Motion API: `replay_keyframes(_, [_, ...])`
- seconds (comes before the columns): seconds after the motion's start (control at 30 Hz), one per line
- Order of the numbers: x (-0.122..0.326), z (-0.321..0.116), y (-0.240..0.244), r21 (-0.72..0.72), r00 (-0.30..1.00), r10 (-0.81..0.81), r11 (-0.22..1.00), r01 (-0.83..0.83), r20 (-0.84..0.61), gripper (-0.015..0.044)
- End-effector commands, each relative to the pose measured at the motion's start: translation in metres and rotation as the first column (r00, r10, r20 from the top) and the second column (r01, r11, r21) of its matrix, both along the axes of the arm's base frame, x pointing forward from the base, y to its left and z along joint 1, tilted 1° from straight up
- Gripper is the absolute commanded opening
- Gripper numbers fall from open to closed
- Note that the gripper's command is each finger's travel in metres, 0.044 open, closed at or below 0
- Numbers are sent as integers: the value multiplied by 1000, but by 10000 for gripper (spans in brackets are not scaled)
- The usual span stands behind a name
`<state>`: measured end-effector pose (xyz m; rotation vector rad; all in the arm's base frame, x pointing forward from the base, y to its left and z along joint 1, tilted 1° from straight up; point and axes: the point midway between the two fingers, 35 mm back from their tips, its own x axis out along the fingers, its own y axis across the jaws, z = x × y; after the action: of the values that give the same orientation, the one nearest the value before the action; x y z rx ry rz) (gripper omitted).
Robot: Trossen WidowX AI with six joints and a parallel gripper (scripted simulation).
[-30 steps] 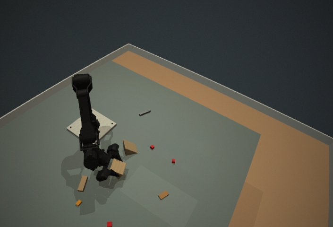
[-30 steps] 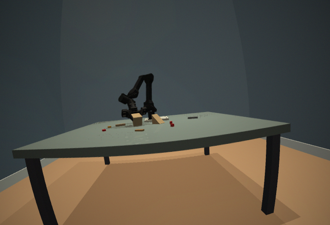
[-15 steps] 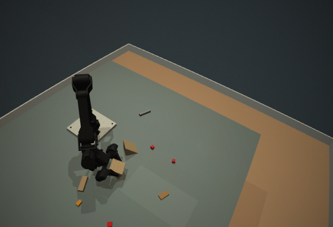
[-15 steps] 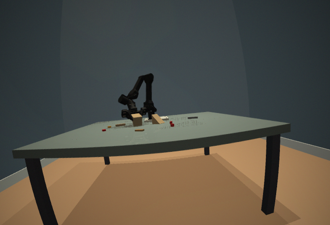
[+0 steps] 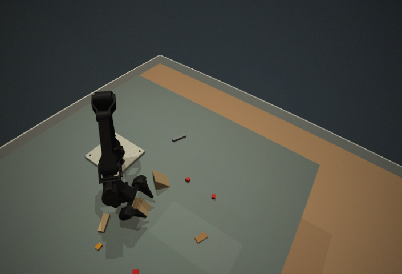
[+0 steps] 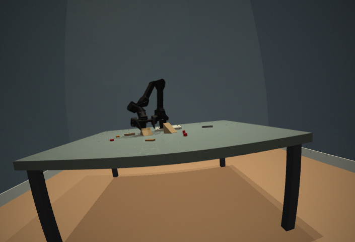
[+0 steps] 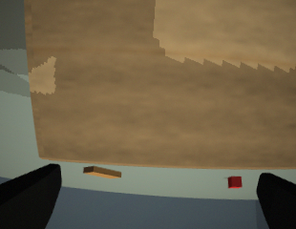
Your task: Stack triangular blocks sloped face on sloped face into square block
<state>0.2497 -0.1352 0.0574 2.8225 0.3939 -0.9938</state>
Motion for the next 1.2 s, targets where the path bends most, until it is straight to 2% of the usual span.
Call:
replay_keyframes(0.0, [0, 3, -1, 1, 1000, -4, 1000, 4, -3, 440])
replay_keyframes(0.23, [0, 91, 1, 0, 1000, 0, 1000, 0, 0, 440])
replay_keyframes(0.3, [-2, 101, 3, 0, 1000, 0, 1000, 0, 0, 440])
replay_keyframes(0.47, [-5, 93, -6, -29, 1000, -3, 1000, 3, 3, 440])
replay_keyframes(0.63, [-59, 62, -29, -52, 997, -14, 999, 10, -76, 440])
replay_keyframes(0.83, [-114, 41, -32, -34, 995, -9, 999, 6, -100, 440])
replay_keyframes(1.0, [-113, 37, -32, -34, 995, -8, 999, 5, -102, 440])
replay_keyframes(1.17, [-90, 11, -32, -38, 994, -5, 999, 1, -111, 440])
